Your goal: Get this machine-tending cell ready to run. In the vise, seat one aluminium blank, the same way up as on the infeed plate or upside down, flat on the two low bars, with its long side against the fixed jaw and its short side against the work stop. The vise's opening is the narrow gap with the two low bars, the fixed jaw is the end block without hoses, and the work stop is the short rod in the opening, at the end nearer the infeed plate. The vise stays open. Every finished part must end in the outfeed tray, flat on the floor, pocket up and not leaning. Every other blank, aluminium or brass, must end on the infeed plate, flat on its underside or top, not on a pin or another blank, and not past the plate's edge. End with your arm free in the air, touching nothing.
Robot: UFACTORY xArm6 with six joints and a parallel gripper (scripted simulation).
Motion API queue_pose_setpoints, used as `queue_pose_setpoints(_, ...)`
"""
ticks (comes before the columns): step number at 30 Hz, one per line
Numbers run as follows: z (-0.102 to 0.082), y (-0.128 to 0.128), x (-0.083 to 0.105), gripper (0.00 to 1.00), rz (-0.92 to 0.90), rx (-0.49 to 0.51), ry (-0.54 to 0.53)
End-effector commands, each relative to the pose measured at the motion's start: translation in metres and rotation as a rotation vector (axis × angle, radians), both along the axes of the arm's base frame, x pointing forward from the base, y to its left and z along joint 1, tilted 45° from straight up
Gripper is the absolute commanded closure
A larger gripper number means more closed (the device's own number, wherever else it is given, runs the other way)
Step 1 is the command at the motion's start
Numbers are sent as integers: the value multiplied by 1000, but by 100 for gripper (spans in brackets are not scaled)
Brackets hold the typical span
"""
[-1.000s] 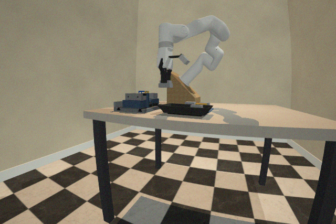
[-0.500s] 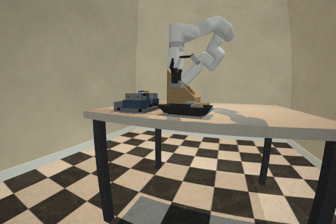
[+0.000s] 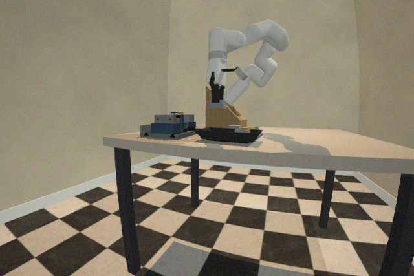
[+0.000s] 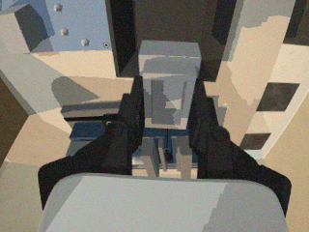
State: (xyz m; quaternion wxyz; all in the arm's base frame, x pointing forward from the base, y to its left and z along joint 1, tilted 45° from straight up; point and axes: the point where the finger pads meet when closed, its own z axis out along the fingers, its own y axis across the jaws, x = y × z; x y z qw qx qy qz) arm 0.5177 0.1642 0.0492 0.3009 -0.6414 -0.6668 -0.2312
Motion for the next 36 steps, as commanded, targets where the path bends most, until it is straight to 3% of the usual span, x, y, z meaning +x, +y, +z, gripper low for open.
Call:
queue_pose_setpoints(1, 0, 0, 1, 100, -2, 0, -4)
queue_pose_setpoints(36, -31, 32, -3, 100, -1, 0, -4)
